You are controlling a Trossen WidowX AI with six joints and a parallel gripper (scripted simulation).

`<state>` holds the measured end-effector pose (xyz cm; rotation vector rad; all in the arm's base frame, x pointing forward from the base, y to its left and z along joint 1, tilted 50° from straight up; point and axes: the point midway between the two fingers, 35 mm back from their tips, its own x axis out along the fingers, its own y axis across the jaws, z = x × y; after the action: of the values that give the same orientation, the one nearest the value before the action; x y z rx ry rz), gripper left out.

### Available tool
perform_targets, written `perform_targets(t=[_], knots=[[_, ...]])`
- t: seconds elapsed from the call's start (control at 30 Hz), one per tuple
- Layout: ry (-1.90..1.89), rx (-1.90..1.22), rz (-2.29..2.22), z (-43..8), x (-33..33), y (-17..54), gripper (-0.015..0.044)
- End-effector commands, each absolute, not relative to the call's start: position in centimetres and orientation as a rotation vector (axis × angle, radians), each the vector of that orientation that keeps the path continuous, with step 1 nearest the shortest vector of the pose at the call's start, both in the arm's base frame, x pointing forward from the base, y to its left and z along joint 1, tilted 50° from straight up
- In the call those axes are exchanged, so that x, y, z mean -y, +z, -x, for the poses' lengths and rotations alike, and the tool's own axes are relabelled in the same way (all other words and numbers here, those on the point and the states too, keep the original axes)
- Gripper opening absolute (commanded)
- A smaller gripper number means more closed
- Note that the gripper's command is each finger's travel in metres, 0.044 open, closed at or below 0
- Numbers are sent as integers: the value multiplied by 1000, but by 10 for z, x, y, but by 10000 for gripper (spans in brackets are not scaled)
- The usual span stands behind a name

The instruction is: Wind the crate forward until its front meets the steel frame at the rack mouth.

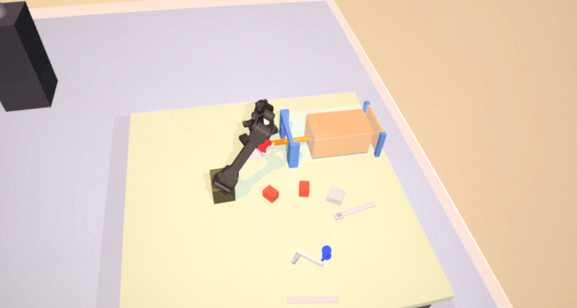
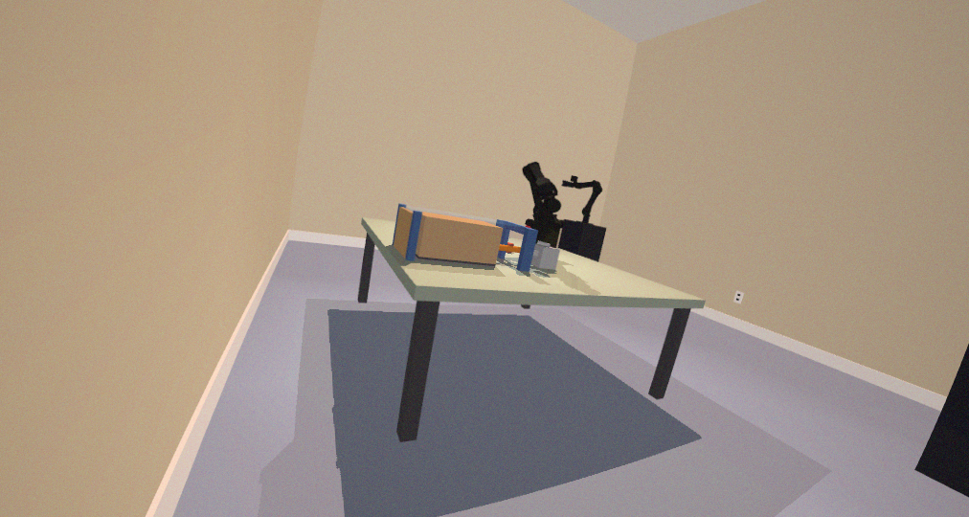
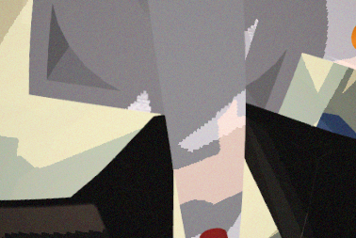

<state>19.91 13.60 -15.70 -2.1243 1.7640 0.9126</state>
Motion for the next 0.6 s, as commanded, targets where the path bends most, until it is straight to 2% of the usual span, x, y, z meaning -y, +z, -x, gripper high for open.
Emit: perform_targets(t=[0.0, 0.57], knots=[[925, -1772, 2120, -200, -133, -159, 0], [858, -1784, 2077, -197, -132, -159, 0]])
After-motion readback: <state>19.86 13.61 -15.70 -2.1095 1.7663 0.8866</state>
